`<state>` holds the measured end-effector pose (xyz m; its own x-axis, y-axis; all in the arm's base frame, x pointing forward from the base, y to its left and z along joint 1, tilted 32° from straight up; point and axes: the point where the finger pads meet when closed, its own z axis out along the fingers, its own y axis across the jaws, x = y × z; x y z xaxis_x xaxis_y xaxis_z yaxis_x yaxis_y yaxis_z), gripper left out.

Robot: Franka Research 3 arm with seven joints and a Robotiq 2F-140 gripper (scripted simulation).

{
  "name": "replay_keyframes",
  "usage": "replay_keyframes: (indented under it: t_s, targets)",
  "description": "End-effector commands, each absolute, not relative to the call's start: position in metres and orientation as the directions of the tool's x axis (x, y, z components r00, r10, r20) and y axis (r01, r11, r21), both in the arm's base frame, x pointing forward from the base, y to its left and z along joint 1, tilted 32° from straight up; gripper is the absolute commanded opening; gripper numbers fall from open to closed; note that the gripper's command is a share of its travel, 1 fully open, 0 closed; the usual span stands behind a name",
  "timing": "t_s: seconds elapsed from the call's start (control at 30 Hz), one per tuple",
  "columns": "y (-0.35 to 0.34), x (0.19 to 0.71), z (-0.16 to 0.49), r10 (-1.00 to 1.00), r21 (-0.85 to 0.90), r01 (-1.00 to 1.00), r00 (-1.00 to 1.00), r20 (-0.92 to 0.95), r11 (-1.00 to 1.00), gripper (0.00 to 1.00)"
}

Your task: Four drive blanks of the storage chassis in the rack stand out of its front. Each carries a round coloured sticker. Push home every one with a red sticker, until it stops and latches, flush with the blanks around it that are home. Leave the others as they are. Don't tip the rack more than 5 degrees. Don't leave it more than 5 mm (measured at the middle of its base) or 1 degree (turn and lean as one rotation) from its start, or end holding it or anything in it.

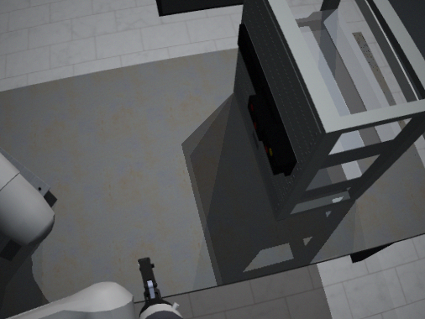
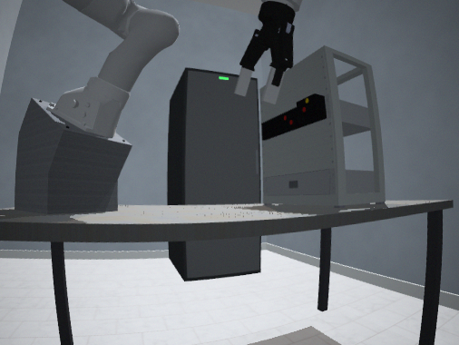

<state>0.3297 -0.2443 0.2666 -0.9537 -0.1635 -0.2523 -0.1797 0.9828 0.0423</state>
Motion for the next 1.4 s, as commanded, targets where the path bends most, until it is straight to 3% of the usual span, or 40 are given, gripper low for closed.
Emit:
replay_keyframes:
  t_s: [0.0, 0.87, 1.37]
  targets:
    - [-0.209, 0.328, 0.258, -0.159, 0.135, -0.195, -0.958, -0.238, 0.971, 1.0]
    - [-0.011, 0.288, 0.267, -0.243, 0.668, -0.272, -0.96, -0.139, 0.693, 1.0]
    - [0.089, 0.247, 0.329, -0.298, 0.93, -0.126, -0.954, -0.019, 0.346, 1.0]
